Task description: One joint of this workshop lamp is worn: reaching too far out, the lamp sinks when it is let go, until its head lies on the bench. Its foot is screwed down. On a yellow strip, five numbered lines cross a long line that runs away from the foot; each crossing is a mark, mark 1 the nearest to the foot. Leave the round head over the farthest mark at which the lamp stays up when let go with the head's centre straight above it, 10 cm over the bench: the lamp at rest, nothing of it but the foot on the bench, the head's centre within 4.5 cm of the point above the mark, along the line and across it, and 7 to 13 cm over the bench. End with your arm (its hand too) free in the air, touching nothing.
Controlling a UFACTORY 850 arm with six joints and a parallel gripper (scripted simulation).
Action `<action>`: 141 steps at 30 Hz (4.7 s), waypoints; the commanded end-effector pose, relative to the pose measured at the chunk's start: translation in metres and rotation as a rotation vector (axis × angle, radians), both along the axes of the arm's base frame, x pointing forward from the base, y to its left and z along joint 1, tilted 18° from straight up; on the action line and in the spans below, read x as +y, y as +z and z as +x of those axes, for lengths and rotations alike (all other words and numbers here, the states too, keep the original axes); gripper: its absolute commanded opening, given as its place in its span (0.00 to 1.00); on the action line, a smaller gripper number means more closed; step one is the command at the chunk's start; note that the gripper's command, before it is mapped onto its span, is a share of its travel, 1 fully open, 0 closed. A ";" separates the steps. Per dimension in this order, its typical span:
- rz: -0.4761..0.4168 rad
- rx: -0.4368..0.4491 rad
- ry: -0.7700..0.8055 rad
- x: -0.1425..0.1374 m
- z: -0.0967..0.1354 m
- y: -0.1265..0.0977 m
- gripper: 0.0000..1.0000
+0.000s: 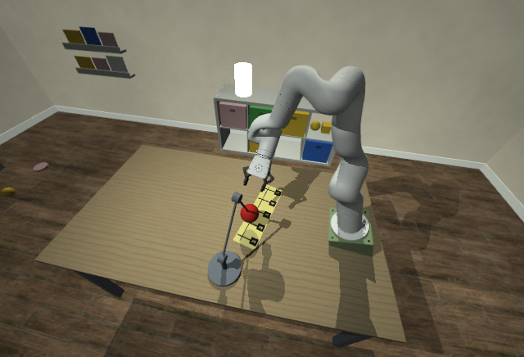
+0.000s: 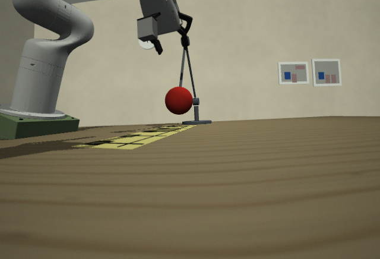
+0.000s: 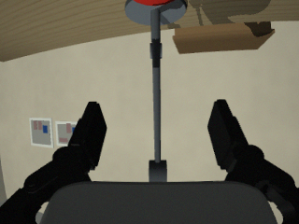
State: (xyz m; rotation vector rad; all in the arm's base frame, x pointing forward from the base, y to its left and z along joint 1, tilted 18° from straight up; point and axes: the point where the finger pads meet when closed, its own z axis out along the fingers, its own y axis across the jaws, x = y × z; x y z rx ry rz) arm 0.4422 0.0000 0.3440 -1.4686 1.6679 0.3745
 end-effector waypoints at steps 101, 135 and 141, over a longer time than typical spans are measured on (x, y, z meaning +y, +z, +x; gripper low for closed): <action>-0.186 0.055 -0.063 0.077 0.041 -0.060 1.00; -0.185 0.054 -0.063 0.080 0.043 -0.063 0.00; -0.185 0.054 -0.063 0.080 0.043 -0.063 0.00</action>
